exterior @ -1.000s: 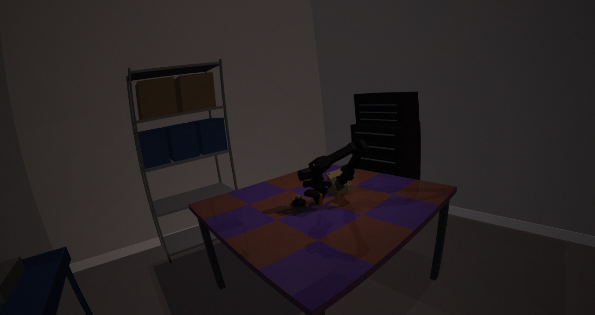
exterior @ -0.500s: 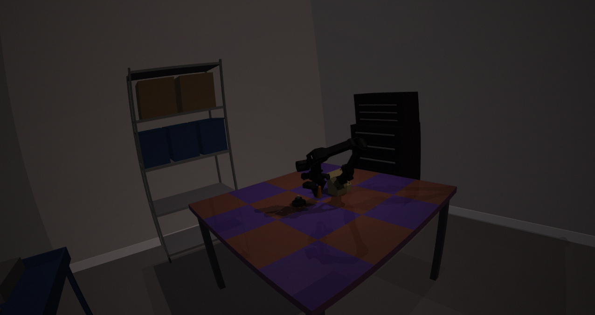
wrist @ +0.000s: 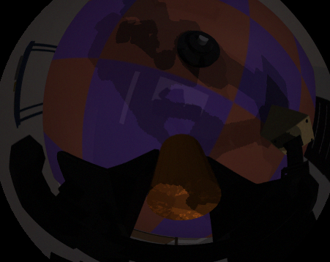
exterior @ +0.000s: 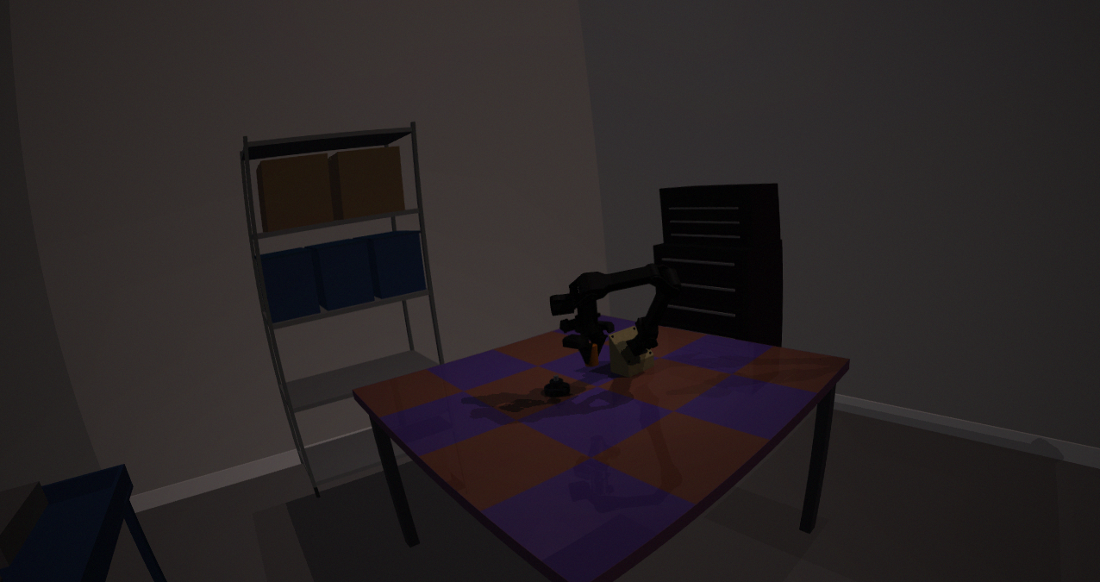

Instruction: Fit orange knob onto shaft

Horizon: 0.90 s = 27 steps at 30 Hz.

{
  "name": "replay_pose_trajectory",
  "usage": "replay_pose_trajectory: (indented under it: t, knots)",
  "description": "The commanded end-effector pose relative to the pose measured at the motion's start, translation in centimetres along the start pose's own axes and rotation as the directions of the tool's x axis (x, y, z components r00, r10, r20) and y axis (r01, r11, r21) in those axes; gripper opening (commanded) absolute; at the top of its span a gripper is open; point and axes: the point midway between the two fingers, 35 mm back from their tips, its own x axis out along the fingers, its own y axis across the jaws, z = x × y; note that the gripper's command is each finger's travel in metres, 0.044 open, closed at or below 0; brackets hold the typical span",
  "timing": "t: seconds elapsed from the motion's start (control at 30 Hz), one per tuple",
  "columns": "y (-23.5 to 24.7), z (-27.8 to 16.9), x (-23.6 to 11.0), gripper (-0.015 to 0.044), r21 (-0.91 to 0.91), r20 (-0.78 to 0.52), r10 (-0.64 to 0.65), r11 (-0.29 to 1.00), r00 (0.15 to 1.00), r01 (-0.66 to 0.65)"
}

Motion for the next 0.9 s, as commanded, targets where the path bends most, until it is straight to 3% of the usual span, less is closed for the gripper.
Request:
replay_pose_trajectory:
  t: [0.0, 0.87]
  knots:
    - [0.0, 0.1, -1.0, 0.0, -0.002, 0.003, -0.001, 1.0, 1.0, 0.001]
    - [0.1, 7.5, 1.0, 0.0, -0.004, 0.009, 0.0, 1.0, 1.0, 0.0]
